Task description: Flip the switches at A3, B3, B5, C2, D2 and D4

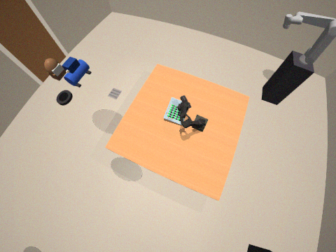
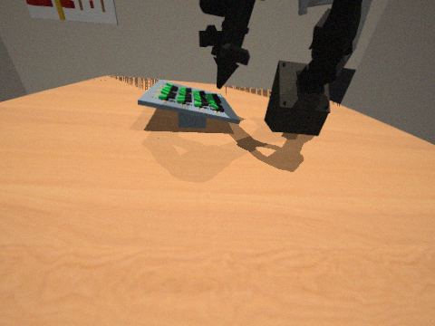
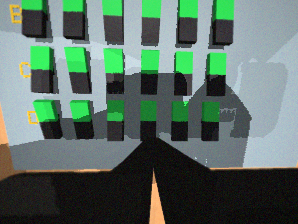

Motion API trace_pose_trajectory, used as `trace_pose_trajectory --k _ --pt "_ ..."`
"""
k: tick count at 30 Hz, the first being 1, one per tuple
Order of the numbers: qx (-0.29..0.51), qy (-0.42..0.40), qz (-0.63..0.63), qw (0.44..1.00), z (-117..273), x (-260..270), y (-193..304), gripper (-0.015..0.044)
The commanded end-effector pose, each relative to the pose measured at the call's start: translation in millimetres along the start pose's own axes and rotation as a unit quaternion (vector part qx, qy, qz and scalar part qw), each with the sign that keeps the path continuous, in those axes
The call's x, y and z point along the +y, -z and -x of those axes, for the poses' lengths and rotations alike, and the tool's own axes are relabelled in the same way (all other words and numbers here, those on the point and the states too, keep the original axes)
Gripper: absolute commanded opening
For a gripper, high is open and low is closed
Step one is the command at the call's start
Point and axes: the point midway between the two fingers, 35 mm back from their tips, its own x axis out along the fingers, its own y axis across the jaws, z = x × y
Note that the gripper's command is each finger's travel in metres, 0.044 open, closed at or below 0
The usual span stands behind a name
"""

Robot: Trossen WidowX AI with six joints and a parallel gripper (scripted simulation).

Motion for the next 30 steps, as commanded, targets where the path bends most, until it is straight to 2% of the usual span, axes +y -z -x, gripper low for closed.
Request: trace_pose_trajectory --k 1,30 --pt "0.002 -0.005 -0.006 1.000 -9.7 1.3 2.8 0.0000" --pt "0.002 -0.005 -0.006 1.000 -23.9 1.4 3.1 0.0000"
